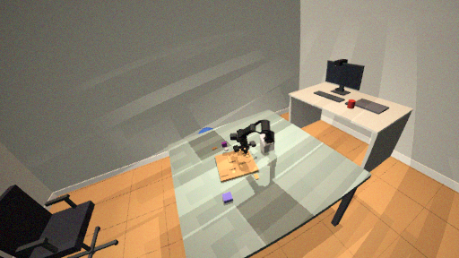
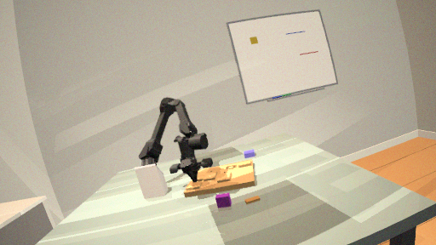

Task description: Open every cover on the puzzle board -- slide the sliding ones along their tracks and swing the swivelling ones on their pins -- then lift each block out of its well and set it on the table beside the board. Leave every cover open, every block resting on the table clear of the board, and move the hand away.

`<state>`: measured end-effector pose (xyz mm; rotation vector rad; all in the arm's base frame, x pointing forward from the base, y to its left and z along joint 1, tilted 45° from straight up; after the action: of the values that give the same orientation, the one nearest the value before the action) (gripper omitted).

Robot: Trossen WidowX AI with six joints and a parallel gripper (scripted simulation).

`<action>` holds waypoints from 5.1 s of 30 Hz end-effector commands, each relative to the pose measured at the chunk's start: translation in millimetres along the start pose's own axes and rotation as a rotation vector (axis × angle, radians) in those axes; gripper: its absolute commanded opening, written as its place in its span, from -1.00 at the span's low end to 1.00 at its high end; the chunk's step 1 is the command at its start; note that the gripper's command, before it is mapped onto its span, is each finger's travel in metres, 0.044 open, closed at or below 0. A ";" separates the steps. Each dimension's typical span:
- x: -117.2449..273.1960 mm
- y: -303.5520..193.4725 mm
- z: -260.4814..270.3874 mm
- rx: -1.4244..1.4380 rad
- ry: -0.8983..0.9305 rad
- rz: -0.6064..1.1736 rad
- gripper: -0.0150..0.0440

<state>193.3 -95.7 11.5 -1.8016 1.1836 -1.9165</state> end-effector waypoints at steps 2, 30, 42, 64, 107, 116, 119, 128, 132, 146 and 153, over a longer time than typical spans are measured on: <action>6.5 2.8 2.0 0.003 0.005 -0.010 -0.49; 41.6 7.6 2.6 0.003 0.005 -0.012 -0.49; 47.0 4.4 11.0 0.359 -0.003 -0.006 -0.49; 57.9 -24.7 73.9 2.451 -0.007 -0.011 -0.49; 59.8 -36.8 91.8 3.149 -0.009 -0.012 -0.49; 59.8 -36.8 91.8 3.149 -0.009 -0.012 -0.49; 59.8 -36.8 91.8 3.149 -0.009 -0.012 -0.49; 54.4 -36.8 92.4 3.149 -0.009 -0.012 -0.49; 50.4 -36.8 92.8 3.149 -0.010 -0.013 -0.49; 36.5 -36.8 93.7 3.149 -0.010 -0.013 -0.49; 29.5 -36.9 94.0 3.149 -0.009 -0.013 -0.49</action>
<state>287.4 -131.1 52.4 0.2934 -1.5375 -0.9184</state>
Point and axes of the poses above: the point midway between the two fingers, 35 mm back from their tips, its own x axis back along the fingers, its own z axis across the jaws, y = z × x, the point moved 9 cm from there along x, back along the fingers, and after that the axes turned 4 degrees about -x, right-handed, at the moved point
